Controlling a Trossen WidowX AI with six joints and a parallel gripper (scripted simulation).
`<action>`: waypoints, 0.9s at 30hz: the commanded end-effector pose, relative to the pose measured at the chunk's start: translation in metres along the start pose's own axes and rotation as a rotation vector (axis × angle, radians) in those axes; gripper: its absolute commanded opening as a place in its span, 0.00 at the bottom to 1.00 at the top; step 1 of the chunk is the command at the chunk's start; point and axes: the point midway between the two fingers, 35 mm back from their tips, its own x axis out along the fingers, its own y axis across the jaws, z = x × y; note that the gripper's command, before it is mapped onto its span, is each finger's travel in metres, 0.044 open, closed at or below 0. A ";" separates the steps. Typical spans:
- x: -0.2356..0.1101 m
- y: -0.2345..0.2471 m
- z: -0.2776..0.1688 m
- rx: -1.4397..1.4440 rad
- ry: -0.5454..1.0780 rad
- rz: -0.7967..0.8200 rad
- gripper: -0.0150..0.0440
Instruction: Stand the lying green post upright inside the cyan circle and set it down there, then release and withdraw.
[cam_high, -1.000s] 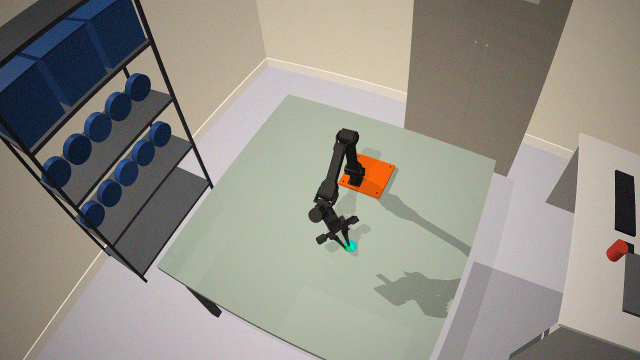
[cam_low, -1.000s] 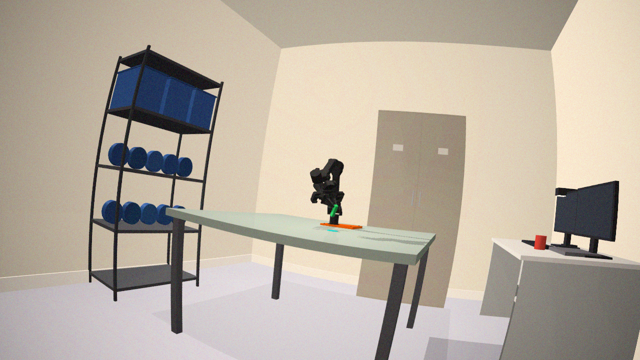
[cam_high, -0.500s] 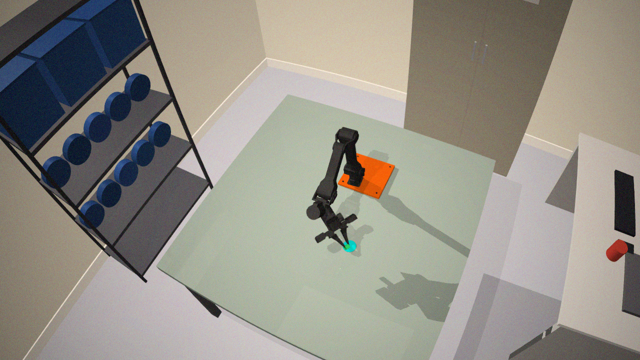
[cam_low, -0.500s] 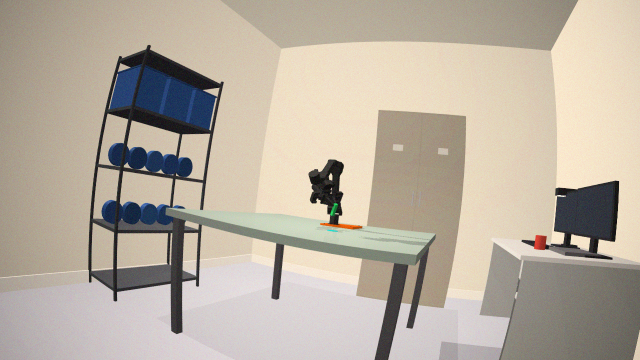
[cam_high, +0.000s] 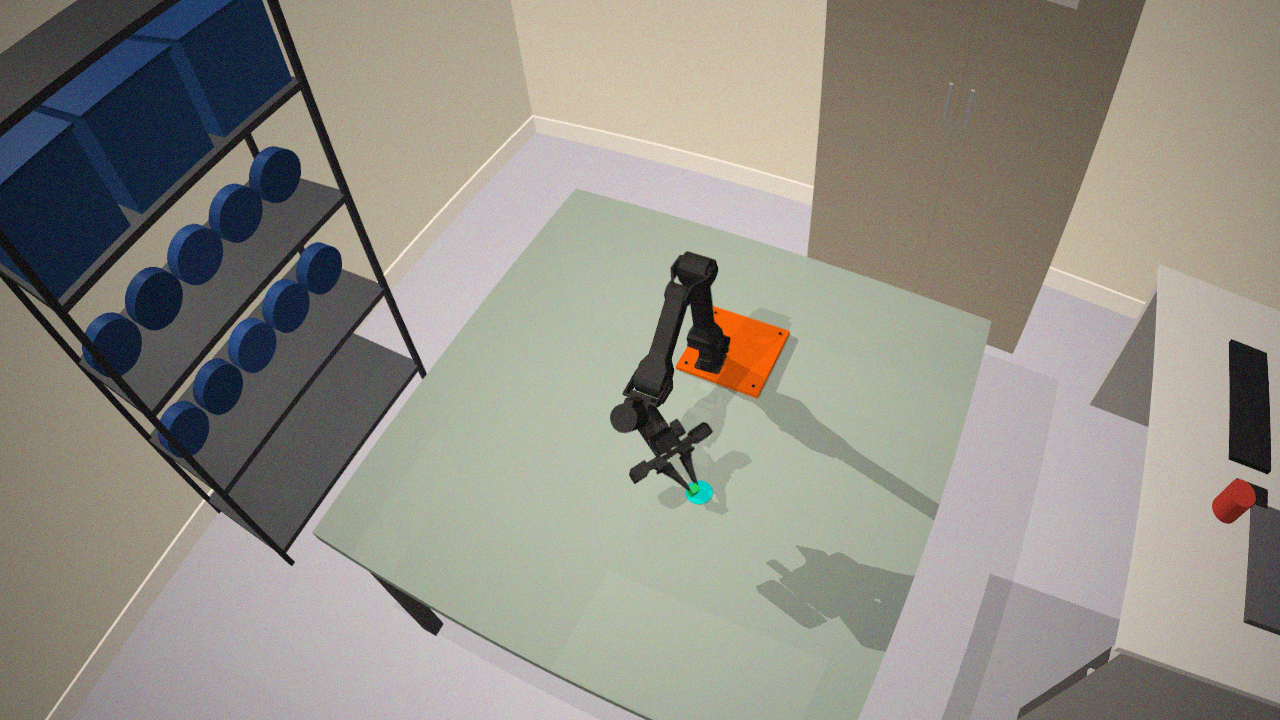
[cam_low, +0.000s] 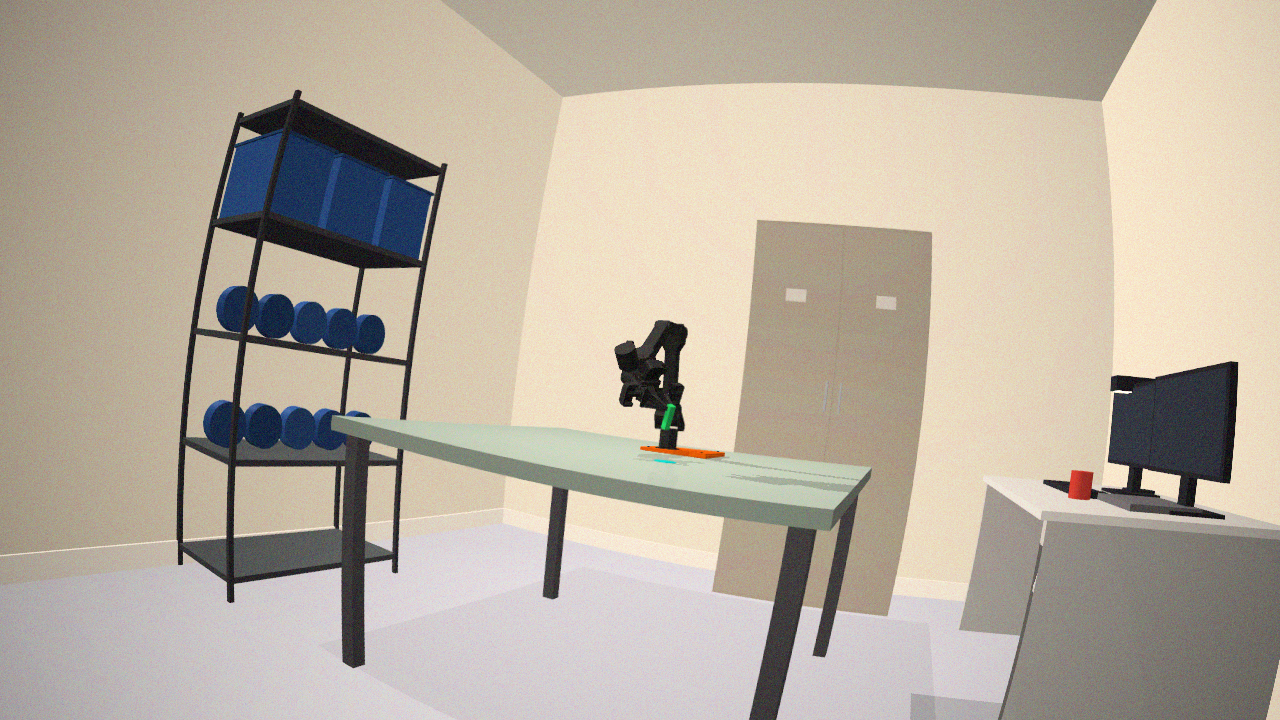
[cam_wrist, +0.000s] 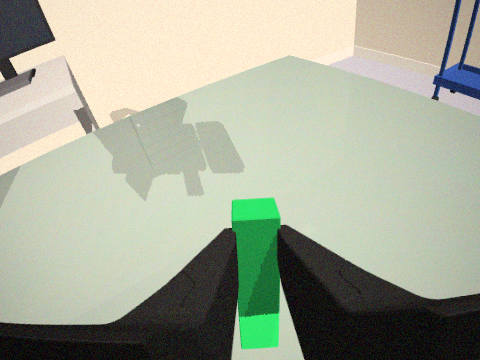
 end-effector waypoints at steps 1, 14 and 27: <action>-0.003 0.002 -0.002 0.004 -0.022 0.006 0.29; -0.012 0.007 -0.003 -0.018 -0.090 0.026 0.29; -0.021 0.014 -0.005 -0.044 -0.153 0.047 0.29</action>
